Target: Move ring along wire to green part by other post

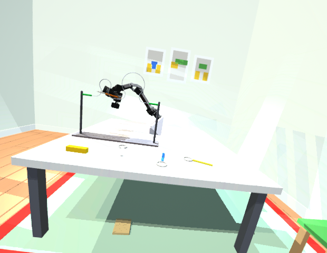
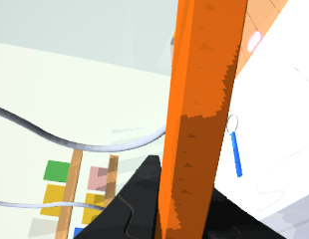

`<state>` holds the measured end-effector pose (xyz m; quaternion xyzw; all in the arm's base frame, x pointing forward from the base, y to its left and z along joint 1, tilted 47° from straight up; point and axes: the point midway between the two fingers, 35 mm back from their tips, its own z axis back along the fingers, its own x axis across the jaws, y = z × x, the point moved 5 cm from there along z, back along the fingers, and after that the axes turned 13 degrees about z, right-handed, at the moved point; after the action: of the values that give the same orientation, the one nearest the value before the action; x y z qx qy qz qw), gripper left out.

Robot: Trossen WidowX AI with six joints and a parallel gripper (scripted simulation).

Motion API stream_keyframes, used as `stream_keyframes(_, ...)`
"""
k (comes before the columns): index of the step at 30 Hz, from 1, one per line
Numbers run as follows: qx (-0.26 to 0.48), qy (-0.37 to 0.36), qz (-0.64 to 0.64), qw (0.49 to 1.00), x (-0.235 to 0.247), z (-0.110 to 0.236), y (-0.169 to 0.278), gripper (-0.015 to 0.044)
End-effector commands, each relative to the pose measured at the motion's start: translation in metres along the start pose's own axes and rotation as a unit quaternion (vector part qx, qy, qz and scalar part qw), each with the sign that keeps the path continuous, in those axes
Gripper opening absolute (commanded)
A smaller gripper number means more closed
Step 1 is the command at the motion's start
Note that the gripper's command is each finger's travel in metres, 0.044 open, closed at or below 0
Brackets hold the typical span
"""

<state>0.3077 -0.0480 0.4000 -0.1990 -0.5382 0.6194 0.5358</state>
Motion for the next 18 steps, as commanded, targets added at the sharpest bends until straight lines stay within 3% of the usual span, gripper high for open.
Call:
stream_keyframes(1, -0.006, -0.026, -0.044, 0.999, 0.013, 0.001, -0.003, -0.0150)
stream_keyframes(18, -0.026, -0.110, -0.201, 0.973, 0.056, 0.008, -0.026, -0.0150)
